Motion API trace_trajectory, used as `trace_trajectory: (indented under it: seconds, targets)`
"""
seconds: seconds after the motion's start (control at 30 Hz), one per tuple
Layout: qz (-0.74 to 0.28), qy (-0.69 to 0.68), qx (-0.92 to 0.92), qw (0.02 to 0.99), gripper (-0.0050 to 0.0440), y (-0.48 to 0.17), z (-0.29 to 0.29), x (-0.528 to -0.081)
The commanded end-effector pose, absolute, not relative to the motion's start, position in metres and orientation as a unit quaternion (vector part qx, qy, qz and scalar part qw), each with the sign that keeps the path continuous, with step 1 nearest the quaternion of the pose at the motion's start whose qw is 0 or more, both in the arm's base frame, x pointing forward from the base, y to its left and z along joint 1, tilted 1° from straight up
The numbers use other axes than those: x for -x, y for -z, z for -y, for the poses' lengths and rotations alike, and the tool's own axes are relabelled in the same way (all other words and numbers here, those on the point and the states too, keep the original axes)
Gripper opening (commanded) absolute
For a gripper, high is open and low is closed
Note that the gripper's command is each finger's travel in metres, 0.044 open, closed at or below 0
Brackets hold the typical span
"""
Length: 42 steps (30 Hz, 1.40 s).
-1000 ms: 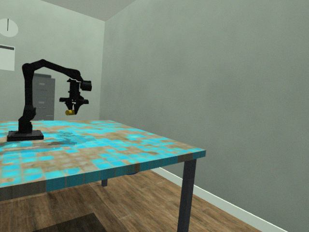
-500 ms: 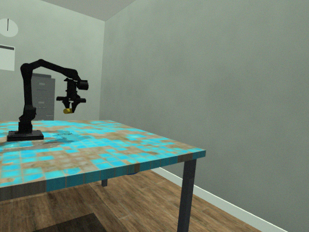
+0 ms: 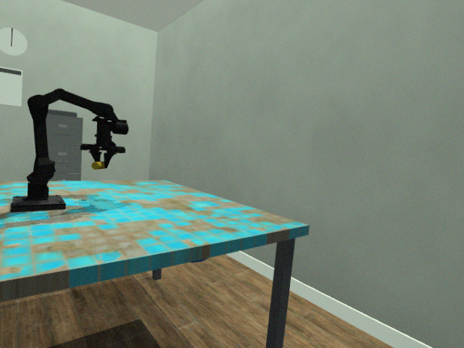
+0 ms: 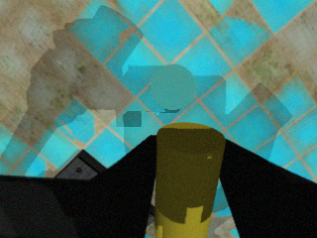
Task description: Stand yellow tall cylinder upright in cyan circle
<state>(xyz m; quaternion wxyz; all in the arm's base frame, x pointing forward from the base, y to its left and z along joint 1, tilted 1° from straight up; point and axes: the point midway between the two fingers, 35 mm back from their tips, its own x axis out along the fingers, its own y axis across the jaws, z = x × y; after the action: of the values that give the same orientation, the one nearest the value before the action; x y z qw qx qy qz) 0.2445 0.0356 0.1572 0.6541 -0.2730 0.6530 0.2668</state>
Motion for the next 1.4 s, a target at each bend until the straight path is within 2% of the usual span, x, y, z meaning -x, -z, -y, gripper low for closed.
trace_trajectory:
  seconds: [0.0,1.37]
  targets:
    - [-0.644,-0.266,0.268,0.665,0.0105,-0.16,-0.036,-0.244]
    - [-0.576,-0.297,0.169,0.743,0.0105,-0.142,-0.037,-0.255]
